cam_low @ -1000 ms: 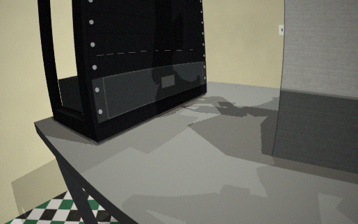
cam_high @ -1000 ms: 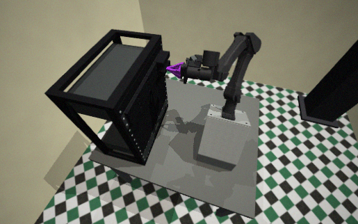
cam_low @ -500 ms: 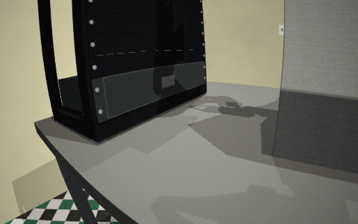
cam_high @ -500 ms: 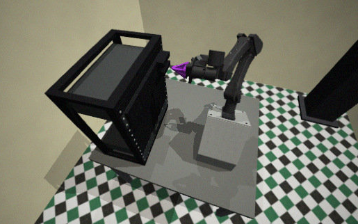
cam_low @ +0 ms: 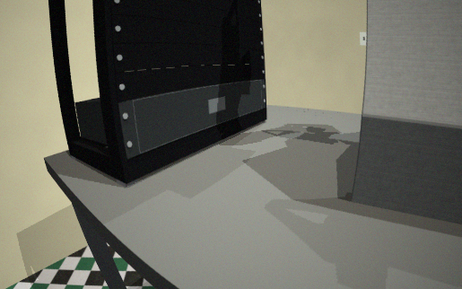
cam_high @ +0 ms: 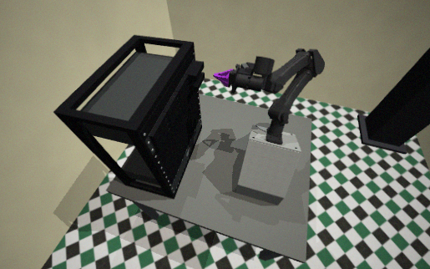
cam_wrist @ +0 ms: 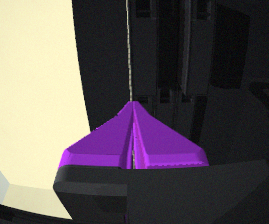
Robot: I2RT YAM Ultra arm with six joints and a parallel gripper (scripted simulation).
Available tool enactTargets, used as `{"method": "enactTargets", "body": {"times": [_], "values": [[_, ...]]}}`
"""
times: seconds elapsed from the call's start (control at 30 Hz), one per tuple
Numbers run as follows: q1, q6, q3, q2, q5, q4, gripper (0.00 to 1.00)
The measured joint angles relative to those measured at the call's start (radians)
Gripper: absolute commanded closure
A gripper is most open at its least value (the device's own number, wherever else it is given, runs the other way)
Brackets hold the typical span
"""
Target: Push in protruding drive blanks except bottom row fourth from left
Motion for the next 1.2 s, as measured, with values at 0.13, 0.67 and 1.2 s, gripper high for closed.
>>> {"method": "enactTargets", "body": {"times": [0.13,0.67,1.2], "values": [[-0.05,-0.003,0.0,-0.076,-0.059,-0.071,1.0],[-0.202,-0.004,-0.009,-0.246,-0.239,-0.269,1.0],[-0.332,-0.008,0.045,-0.002,-0.359,-0.157,1.0]]}}
